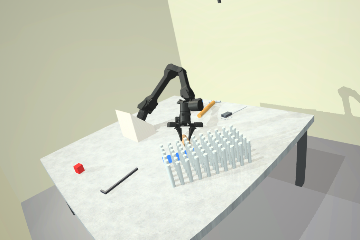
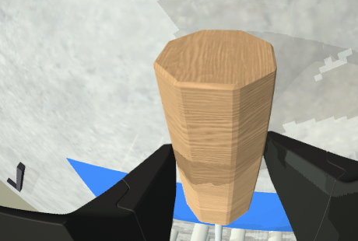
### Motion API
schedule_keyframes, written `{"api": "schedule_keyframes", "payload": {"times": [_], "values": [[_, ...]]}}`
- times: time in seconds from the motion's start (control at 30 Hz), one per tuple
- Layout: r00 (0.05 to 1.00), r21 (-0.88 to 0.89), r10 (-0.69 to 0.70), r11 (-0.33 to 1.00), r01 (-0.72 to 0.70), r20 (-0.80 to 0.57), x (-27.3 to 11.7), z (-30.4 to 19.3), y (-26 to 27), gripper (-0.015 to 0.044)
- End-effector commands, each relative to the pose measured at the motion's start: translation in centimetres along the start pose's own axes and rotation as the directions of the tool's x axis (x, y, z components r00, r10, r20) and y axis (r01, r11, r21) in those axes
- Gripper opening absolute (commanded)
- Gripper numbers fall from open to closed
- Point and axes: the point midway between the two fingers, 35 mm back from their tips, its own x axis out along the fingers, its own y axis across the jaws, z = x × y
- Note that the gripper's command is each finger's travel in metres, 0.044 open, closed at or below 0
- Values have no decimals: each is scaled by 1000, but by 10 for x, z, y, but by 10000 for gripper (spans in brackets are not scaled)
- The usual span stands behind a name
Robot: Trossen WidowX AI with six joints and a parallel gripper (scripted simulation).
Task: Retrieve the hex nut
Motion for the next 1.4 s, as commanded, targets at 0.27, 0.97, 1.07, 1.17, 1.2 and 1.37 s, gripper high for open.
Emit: {"api": "schedule_keyframes", "payload": {"times": [0.27,0.97,1.07,1.17,1.2,1.37], "values": [[1000,4,5,1000,-5,-3,-3,9,2,0],[1000,5,5,1000,-5,-3,-8,22,2,0],[1000,5,5,1000,-5,-3,-9,24,2,0],[1000,5,5,1000,-5,-3,-9,25,2,0],[1000,5,5,1000,-5,-3,-10,26,2,0],[1000,5,5,1000,-5,-3,-11,29,2,0]]}}
